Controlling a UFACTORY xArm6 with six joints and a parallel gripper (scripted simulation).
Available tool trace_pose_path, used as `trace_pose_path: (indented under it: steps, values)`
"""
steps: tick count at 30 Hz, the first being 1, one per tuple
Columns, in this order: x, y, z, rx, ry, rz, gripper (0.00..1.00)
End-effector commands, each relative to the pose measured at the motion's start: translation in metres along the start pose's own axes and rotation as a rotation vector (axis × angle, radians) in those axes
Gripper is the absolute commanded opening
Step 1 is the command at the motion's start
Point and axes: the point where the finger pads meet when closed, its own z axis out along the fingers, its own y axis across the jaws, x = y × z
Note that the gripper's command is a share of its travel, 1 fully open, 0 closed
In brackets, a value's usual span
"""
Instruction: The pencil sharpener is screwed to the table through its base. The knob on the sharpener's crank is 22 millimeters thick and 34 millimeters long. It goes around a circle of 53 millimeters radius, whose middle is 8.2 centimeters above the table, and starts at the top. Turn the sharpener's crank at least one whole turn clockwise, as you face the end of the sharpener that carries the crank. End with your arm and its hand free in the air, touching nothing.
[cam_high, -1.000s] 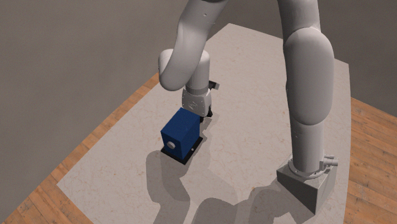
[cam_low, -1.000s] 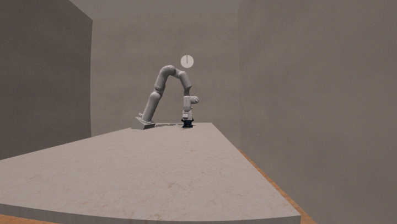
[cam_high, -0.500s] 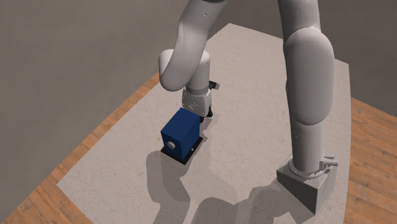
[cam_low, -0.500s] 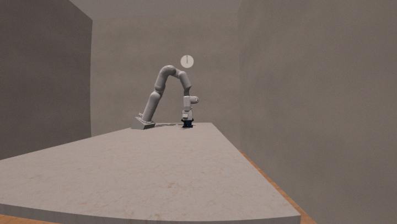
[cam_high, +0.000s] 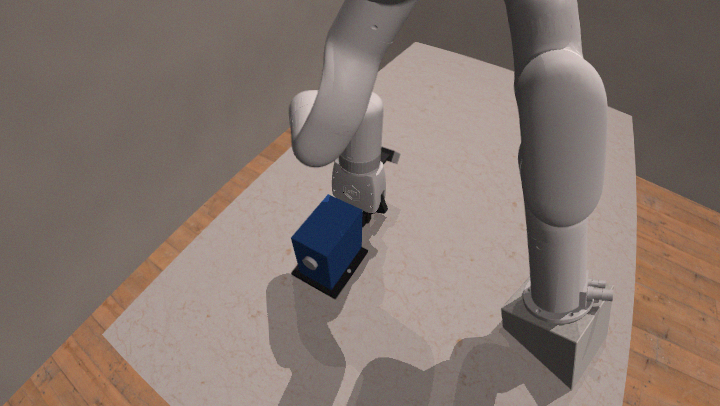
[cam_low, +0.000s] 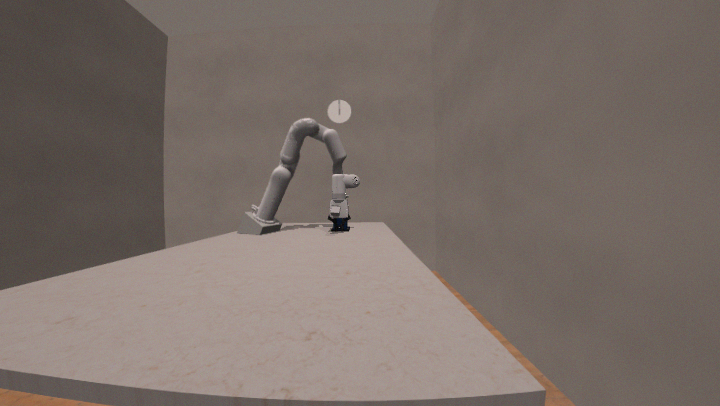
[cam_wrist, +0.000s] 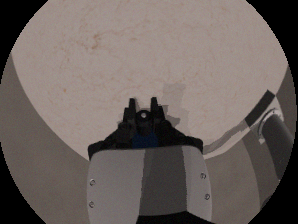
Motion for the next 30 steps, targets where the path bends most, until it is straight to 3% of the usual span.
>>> trace_pose_path:
  steps: [1,19,30]
  values:
    - [0.0,0.004,-0.001,0.002,0.0,0.0,0.0]
    - [0.0,0.033,-0.011,0.002,0.0,0.0,0.0]
    - [0.0,0.05,-0.03,0.002,0.0,0.0,0.0]
